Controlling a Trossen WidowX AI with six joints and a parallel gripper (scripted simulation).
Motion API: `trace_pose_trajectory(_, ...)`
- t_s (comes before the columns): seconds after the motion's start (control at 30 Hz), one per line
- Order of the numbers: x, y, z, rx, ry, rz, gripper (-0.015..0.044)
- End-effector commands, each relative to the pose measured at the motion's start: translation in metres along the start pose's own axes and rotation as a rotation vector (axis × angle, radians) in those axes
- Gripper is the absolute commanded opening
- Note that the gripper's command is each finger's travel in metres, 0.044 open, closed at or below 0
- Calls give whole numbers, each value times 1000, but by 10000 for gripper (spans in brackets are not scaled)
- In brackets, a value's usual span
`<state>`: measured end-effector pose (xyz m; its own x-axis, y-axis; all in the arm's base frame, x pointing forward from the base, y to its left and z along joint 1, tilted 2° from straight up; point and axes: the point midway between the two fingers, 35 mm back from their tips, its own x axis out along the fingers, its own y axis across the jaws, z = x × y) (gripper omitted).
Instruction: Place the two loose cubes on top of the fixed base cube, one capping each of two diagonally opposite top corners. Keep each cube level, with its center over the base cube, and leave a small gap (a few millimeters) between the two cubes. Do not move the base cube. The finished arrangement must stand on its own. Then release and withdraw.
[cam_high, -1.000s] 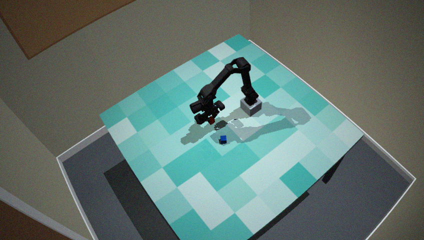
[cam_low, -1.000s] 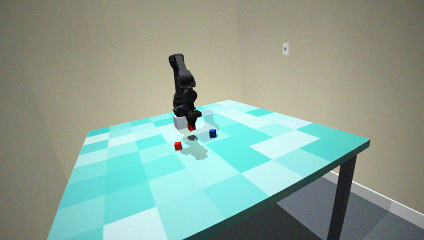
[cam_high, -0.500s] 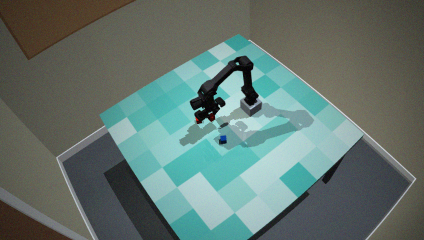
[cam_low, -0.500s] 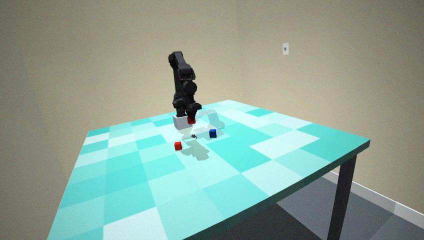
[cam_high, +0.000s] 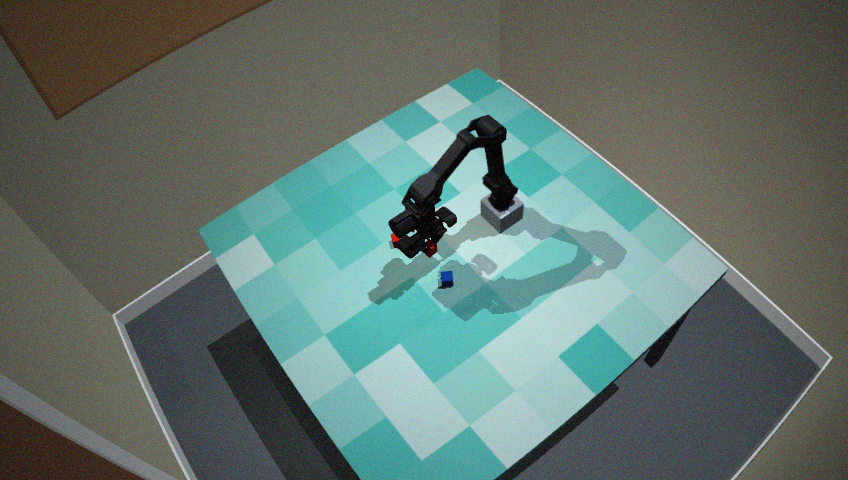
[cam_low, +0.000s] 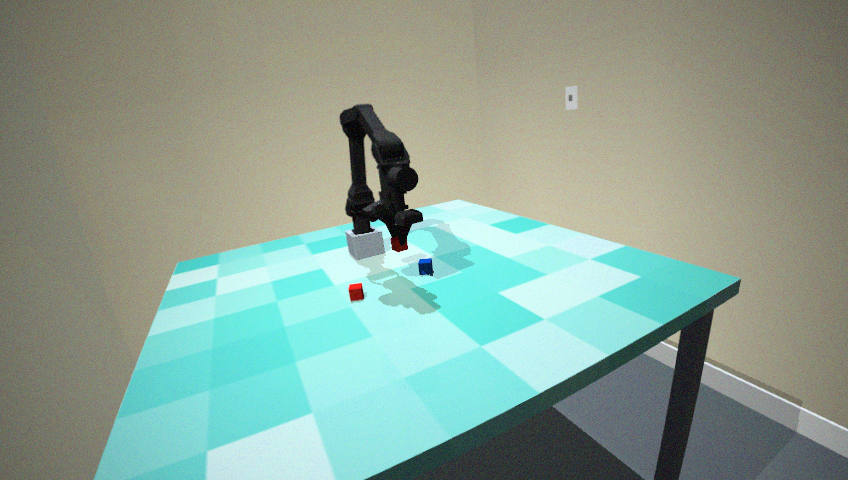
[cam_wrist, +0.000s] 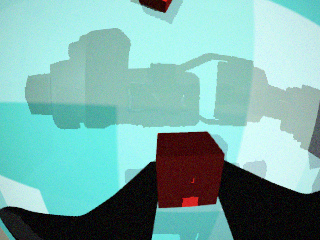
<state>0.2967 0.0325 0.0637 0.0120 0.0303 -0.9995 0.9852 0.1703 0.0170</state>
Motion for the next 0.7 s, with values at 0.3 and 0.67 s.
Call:
trace_pose_trajectory(0.3,17,4,-37,-56,6,-1,105)
trace_pose_trajectory(0.67,24,4,-53,-83,8,-1,105)
